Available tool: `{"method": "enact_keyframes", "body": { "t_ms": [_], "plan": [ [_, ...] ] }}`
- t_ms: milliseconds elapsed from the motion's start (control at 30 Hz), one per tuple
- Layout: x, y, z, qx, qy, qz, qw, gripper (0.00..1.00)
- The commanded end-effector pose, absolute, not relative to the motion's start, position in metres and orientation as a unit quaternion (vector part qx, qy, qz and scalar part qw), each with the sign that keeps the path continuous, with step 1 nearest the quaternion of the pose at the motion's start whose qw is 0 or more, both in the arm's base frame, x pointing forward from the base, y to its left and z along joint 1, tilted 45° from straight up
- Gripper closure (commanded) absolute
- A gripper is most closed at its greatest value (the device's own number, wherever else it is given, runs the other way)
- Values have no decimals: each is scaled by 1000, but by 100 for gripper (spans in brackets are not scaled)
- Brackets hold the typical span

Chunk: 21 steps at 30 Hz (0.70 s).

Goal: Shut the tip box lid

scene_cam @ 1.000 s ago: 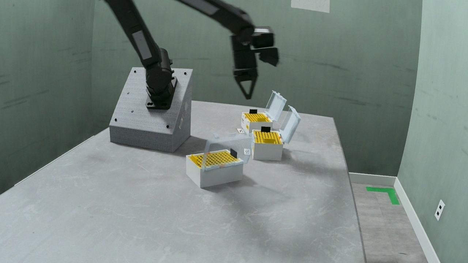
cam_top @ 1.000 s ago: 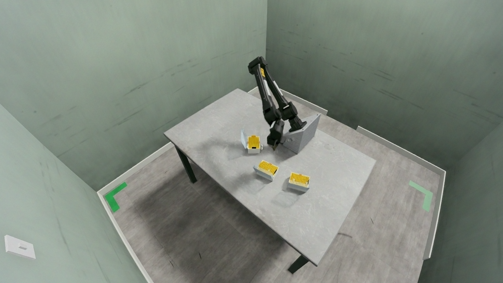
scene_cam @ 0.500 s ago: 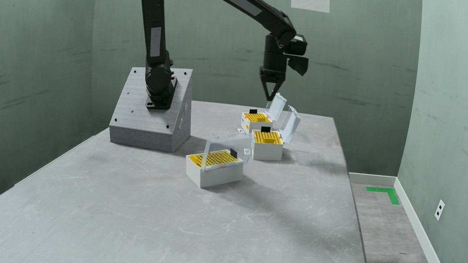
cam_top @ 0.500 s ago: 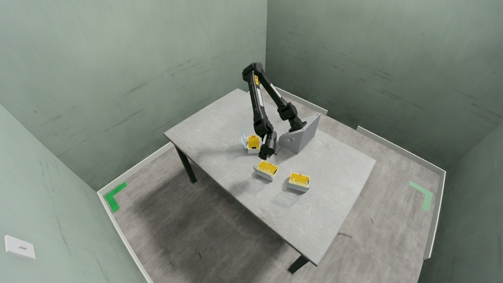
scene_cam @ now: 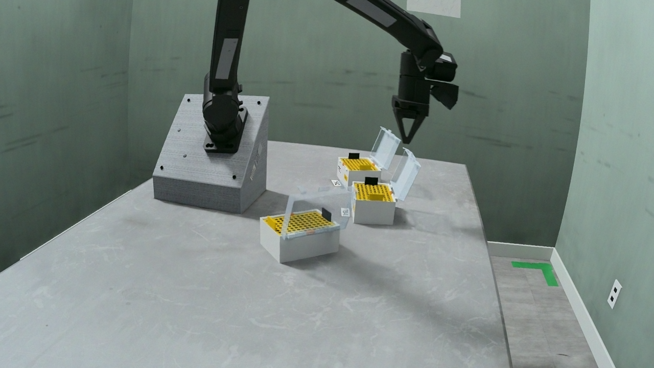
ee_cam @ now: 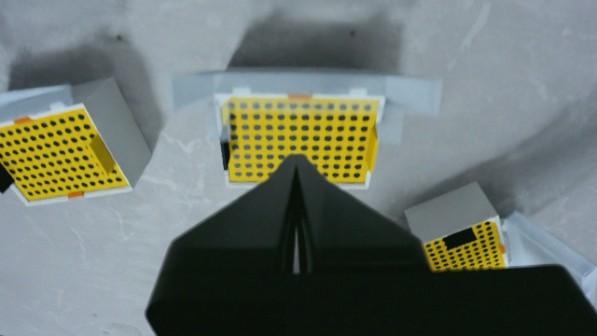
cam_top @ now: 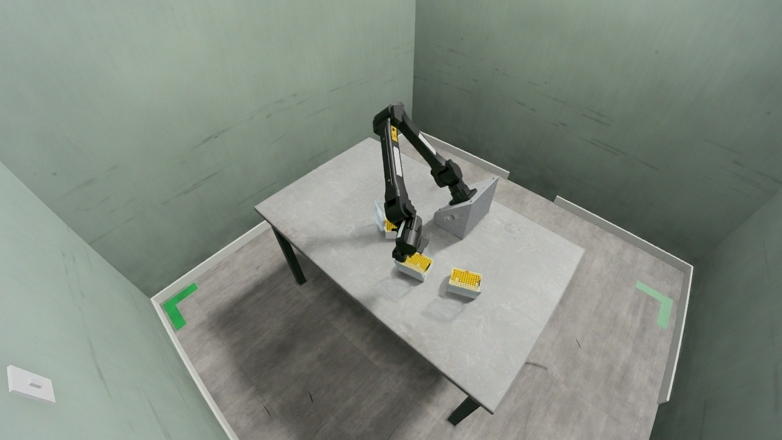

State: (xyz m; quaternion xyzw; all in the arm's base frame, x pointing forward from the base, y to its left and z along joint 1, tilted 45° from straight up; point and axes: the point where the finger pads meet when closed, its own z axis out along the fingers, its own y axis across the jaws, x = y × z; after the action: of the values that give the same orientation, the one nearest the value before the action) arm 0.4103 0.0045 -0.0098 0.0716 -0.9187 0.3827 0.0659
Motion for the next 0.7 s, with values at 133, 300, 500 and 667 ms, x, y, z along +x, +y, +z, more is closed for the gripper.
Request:
{"method": "enact_keyframes", "body": {
  "t_ms": [133, 300, 500, 667],
  "plan": [
    [475, 9, -3, 62, -923, 377, 44, 100],
    [483, 10, -4, 61, -923, 377, 44, 100],
    [489, 25, 10, 64, -925, 373, 18, 100],
    [486, 24, 2, 67, -924, 375, 26, 100]
  ]
}}
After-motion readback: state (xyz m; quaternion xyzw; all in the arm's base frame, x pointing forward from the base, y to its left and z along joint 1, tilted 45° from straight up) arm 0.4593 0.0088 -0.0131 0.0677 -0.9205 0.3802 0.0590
